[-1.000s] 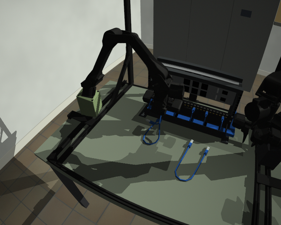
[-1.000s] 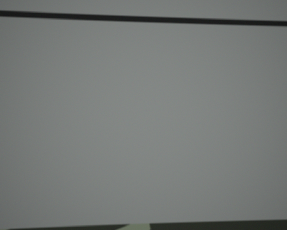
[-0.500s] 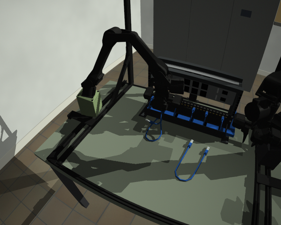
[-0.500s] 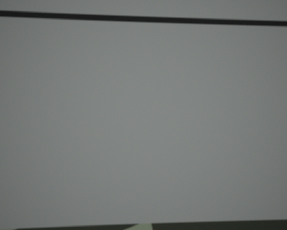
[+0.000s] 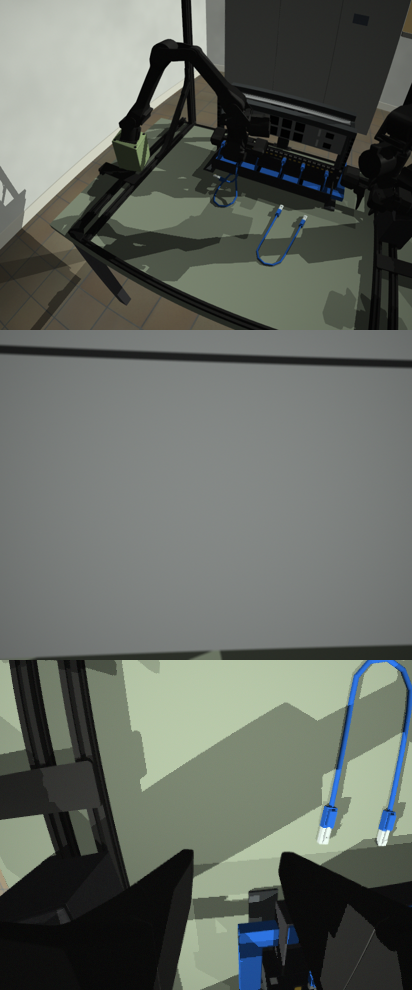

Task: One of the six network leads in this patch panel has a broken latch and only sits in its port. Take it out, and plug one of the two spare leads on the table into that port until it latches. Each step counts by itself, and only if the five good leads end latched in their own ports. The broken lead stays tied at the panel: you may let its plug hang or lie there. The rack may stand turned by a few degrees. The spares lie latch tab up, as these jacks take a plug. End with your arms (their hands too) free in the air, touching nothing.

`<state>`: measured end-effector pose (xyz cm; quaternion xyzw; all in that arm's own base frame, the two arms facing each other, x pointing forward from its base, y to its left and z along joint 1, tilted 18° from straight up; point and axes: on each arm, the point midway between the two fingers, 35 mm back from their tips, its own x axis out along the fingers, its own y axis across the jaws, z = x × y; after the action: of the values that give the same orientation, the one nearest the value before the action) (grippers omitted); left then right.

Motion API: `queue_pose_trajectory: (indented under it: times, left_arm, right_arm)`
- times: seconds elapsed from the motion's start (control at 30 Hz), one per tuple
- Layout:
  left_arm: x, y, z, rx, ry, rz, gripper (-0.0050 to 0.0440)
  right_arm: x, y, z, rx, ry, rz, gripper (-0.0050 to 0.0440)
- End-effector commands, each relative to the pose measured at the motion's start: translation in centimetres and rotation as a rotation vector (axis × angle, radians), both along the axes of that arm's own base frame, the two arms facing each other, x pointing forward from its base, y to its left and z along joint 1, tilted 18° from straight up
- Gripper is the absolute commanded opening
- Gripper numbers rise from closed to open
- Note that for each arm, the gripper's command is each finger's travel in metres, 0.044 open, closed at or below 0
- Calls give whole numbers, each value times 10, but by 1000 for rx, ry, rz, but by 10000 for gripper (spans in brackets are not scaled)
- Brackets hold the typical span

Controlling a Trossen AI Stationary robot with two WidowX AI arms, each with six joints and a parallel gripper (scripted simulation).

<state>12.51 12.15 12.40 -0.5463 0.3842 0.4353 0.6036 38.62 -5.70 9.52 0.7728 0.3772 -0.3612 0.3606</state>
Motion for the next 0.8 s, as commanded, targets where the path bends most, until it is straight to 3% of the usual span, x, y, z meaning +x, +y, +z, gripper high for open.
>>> queue_pose_trajectory:
  times: [0.0,0.77]
  left_arm:
    - [0,0,0,0,0,0,176]
    - [0,0,0,0,0,0,176]
  right_arm:
    - [0,0,2,-3,-4,-3,54]
    - [5,-4,4,-3,-4,-3,54]
